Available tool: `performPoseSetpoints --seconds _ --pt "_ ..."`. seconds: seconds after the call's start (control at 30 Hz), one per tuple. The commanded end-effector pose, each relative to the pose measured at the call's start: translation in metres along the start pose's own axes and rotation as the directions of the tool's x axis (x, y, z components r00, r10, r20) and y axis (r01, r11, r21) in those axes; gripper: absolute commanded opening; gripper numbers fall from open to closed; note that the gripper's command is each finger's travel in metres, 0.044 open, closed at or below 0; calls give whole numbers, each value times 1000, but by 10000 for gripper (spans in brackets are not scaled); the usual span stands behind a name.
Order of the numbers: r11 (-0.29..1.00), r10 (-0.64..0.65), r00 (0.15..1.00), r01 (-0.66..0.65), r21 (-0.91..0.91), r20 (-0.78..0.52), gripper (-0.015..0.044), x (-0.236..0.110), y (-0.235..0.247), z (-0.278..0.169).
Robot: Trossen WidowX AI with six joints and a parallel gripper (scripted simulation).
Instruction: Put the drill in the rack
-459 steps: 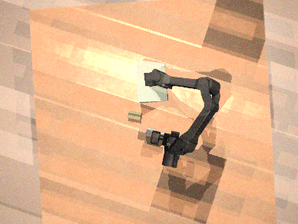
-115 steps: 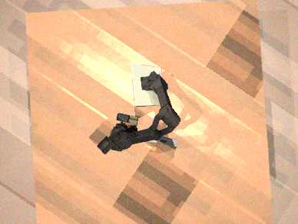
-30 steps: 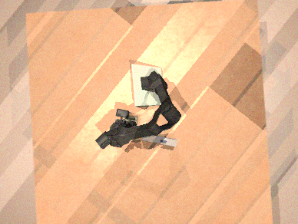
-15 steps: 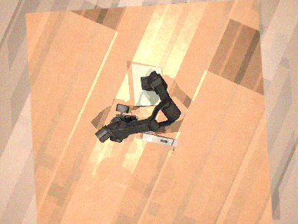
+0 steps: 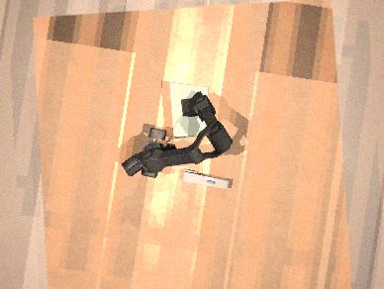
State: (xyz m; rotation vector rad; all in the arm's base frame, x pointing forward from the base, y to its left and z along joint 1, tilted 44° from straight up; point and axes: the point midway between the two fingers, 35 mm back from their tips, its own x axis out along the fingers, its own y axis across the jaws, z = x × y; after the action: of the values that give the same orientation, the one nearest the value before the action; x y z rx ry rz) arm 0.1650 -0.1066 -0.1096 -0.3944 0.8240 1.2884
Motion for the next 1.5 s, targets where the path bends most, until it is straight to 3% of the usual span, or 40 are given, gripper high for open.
performPoseSetpoints --seconds 0.0,1.47 --pt "1000 -2 1000 2 -7 -2 0 3 2 0" --pt "1000 -2 1000 2 -8 0 0 56 3 1"
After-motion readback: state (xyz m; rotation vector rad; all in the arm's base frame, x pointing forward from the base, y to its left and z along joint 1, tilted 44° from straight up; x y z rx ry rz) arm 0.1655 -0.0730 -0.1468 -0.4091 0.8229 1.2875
